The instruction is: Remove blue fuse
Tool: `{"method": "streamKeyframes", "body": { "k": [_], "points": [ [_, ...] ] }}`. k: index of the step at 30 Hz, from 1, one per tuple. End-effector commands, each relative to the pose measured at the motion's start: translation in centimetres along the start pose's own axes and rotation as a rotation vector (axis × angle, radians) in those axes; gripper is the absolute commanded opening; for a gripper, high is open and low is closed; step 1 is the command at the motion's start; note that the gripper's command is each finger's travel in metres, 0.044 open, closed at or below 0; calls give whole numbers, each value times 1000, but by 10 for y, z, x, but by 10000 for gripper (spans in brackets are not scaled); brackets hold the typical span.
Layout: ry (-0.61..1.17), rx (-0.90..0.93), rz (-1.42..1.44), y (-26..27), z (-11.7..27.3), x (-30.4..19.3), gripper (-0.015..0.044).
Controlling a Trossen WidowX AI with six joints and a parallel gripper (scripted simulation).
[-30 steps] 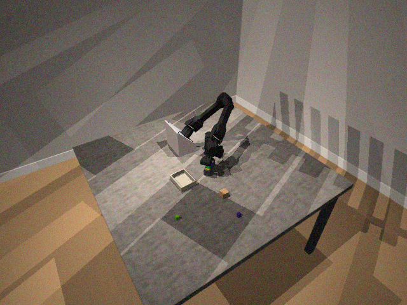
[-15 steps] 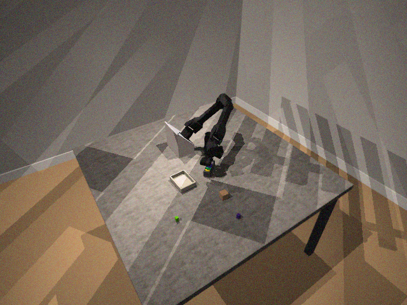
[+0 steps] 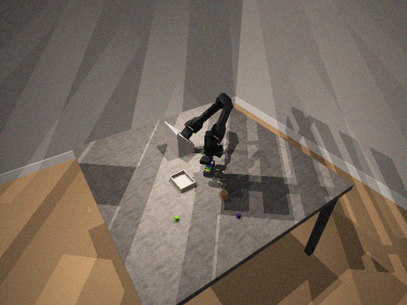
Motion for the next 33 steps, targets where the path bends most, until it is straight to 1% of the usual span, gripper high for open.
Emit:
{"method": "streamKeyframes", "body": {
  "k": [1,33],
  "points": [
    [3,-4,8,-1,3,1,0],
    [2,-2,5,0,19,0,0]
  ]
}}
Point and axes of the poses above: the point midway between the two fingers, 35 mm back from their tips, its own z axis back along the fingers, its own y axis across the jaws, x = y × z, the point moved 5 cm from there along z, back along the fingers, and after that the axes turned 7 degrees about z, right-handed, at the moved point
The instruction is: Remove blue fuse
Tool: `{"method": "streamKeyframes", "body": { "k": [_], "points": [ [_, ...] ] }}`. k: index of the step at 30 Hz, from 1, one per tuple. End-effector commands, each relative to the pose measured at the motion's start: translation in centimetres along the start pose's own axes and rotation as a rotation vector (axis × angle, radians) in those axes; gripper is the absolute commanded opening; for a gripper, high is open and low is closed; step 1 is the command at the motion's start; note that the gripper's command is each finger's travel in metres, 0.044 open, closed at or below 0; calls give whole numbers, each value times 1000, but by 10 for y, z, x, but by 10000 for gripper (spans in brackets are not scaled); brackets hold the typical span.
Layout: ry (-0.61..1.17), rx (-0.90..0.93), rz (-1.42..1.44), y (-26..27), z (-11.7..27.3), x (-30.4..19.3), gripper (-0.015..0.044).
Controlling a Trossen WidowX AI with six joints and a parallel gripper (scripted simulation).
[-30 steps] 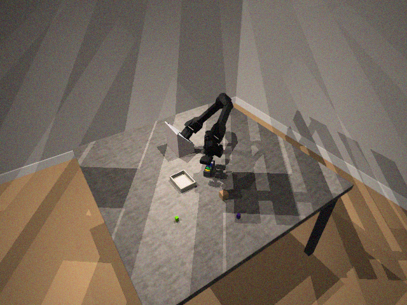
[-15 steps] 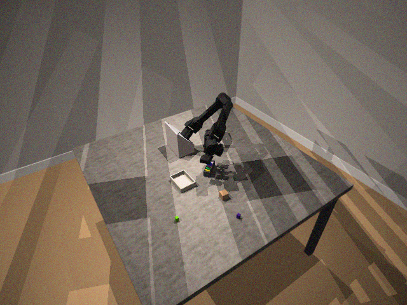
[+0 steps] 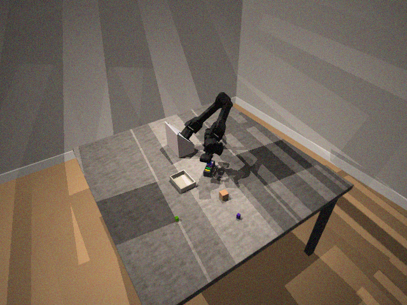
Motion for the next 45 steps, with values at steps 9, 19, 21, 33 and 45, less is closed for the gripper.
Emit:
{"method": "streamKeyframes", "body": {
  "k": [9,19,21,33,45],
  "points": [
    [3,-4,8,-1,13,1,0],
    [4,-4,8,-1,25,0,0],
    [5,-5,7,-7,26,-3,0],
    [12,-16,6,-56,33,-37,0],
    [14,-18,7,-99,34,-83,0]
  ]
}}
Point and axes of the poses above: the point midway between the two fingers, 35 mm back from their tips, its own z axis back along the fingers, its own y axis across the jaws, x = y × z, the point moved 5 cm from there along z, back along the fingers, and after that the axes turned 7 degrees about z, right-handed, at the moved point
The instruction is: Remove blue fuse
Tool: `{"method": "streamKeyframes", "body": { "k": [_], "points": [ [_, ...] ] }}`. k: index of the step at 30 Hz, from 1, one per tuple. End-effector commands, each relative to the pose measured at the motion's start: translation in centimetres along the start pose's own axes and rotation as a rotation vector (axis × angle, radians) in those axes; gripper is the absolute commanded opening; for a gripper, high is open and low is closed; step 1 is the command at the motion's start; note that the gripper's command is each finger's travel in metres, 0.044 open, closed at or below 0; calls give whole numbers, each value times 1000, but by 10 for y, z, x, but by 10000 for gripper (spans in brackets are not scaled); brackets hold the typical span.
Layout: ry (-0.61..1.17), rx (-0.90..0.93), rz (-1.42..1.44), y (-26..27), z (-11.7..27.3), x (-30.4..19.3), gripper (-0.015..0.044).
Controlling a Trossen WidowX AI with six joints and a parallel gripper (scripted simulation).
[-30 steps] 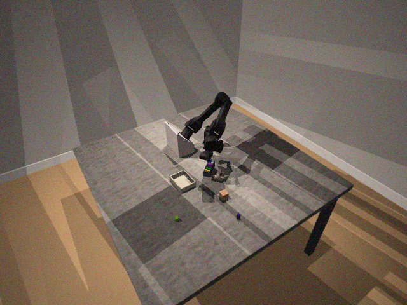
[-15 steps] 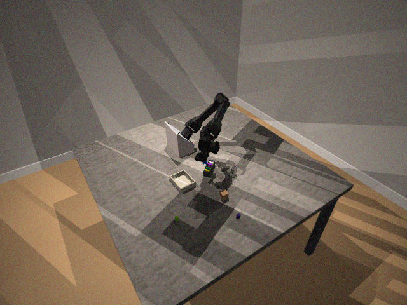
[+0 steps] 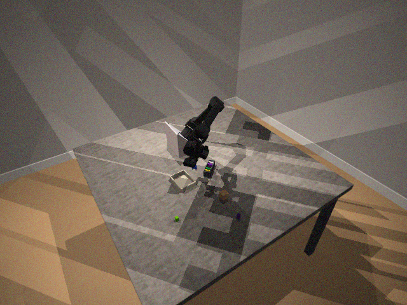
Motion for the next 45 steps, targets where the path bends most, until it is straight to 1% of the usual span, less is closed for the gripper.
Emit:
{"method": "streamKeyframes", "body": {
  "k": [1,12,17,40,45],
  "points": [
    [4,3,4,-13,-2,-16,0],
    [-1,8,8,-42,-7,-63,0],
    [-1,8,8,-43,-10,-64,0],
    [-2,9,8,-42,-47,-64,0],
    [-2,9,9,-42,-48,-64,0]
  ]
}}
Point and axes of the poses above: the point midway between the two fingers, 35 mm back from their tips, its own z axis back along the fingers, its own y axis across the jaws, x = y × z, the point moved 5 cm from there along z, back along the fingers, and after that the axes turned 7 degrees about z, right-handed, at the moved point
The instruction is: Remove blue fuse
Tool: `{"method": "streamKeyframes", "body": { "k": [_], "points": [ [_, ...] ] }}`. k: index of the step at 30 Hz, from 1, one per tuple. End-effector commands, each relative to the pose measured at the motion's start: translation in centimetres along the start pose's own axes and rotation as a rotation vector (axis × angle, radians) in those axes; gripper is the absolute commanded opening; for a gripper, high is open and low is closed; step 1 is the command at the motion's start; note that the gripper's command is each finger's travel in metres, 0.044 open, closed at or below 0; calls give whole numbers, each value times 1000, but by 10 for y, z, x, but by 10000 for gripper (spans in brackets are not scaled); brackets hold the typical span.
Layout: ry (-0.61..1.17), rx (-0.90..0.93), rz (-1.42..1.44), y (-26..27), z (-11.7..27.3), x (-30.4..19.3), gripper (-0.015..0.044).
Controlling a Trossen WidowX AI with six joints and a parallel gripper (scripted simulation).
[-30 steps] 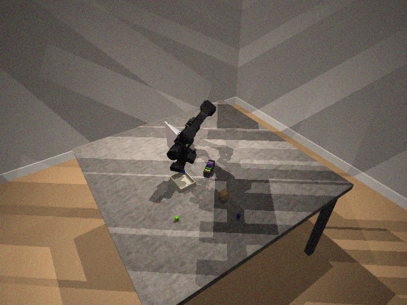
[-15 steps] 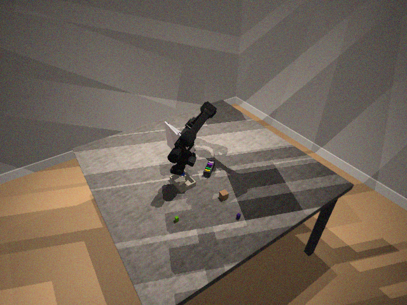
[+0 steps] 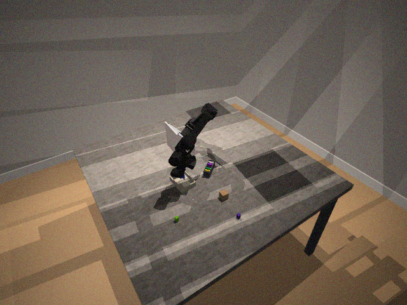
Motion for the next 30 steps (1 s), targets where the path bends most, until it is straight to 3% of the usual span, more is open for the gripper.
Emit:
{"method": "streamKeyframes", "body": {
  "k": [1,14,18,30],
  "points": [
    [-4,7,-10,2,-3,-1,0],
    [0,1,-1,0,2,0,330],
    [-2,6,-11,1,37,-1,330],
    [-7,4,-17,1,37,-2,330]
  ]
}}
Point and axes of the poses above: the point midway between the two fingers, 35 mm back from their tips, its own z axis back along the fingers, its own y axis across the jaws, x = y × z, the point moved 5 cm from there along z, back along the fingers, and after that the axes turned 7 degrees about z, right-handed, at the moved point
